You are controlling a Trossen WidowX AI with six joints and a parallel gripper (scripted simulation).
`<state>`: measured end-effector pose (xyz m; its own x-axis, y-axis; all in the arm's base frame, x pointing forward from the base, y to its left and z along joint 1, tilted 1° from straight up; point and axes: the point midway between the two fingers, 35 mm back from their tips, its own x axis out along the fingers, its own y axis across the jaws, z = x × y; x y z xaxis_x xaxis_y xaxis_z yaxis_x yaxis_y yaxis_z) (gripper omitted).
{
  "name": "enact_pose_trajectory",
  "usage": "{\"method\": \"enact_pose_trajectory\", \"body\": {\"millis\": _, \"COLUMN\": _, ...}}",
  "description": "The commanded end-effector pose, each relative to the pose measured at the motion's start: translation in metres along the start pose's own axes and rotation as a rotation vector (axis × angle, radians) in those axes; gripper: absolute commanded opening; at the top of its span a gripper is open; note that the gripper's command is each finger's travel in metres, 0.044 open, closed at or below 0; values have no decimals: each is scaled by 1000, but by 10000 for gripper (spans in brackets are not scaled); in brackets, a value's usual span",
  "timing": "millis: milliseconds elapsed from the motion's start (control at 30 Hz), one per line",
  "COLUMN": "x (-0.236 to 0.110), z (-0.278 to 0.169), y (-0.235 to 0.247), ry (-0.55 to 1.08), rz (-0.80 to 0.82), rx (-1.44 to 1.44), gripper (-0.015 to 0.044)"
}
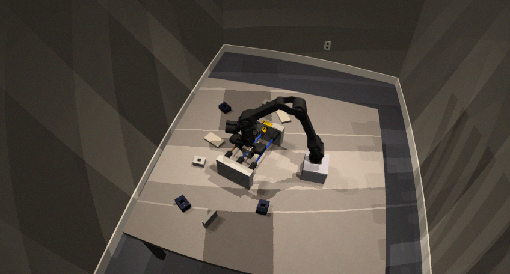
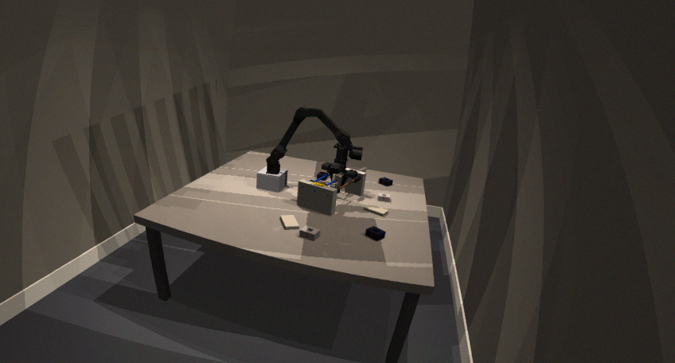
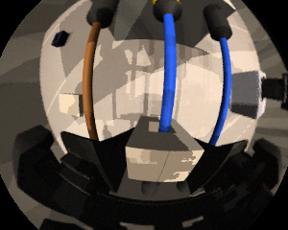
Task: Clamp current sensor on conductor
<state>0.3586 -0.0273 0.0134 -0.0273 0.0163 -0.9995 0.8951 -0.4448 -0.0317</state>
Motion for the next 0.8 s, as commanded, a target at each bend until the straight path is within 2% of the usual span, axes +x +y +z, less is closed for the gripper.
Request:
{"method": "enact_pose_trajectory", "body": {"millis": 0, "x": 0, "z": 0, "y": 0, "ry": 0, "rz": 1, "rx": 0, "gripper": 257}}
{"method": "enact_pose_trajectory", "body": {"millis": 267, "x": 0, "z": 0, "y": 0, "ry": 0, "rz": 1, "rx": 0, "gripper": 257}}
{"method": "enact_pose_trajectory", "body": {"millis": 767, "x": 0, "z": 0, "y": 0, "ry": 0, "rz": 0, "rx": 0, "gripper": 157}}
